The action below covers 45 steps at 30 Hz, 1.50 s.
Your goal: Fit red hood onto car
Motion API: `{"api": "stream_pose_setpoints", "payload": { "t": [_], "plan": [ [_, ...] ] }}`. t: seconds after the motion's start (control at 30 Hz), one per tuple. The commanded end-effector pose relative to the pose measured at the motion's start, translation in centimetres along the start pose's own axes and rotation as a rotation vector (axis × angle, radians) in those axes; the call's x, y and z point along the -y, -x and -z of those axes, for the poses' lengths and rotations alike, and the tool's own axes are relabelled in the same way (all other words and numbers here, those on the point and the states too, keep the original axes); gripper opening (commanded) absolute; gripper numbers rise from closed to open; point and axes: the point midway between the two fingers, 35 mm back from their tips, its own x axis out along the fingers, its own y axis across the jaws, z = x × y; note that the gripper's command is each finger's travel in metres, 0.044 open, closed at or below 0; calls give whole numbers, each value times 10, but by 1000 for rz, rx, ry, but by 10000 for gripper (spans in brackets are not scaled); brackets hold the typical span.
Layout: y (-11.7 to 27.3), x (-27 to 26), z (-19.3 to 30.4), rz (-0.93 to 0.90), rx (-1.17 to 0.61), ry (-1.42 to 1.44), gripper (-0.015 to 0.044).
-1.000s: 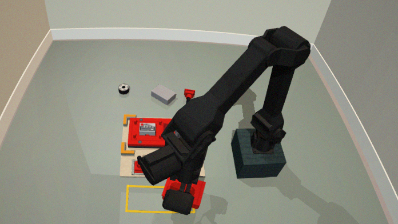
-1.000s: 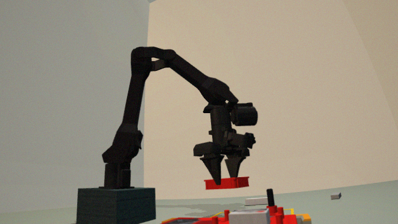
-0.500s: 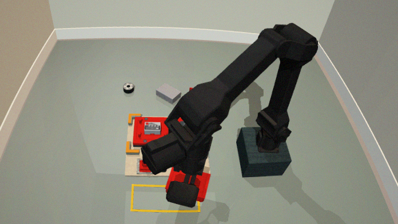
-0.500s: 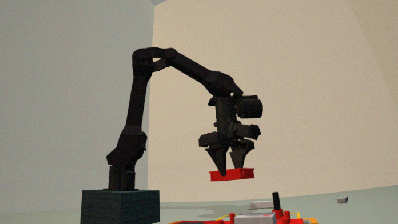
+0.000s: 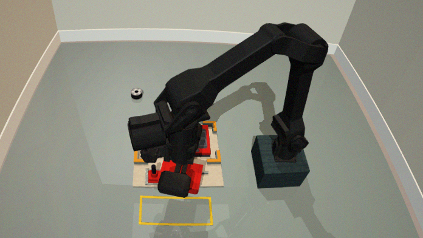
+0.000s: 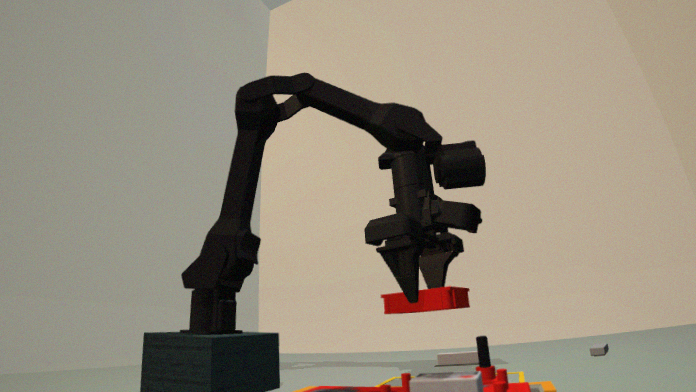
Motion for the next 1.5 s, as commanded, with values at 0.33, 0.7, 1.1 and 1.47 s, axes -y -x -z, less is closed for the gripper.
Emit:
{"api": "stream_pose_setpoints", "payload": {
  "t": [0.33, 0.7, 1.1, 1.47],
  "plan": [
    [2, 51, -42, -4, 2, 54, 0],
    [3, 101, -67, 2, 6, 134, 0],
    [5, 162, -85, 11, 7, 219, 0],
    [-10, 169, -87, 12, 7, 229, 0]
  ]
}}
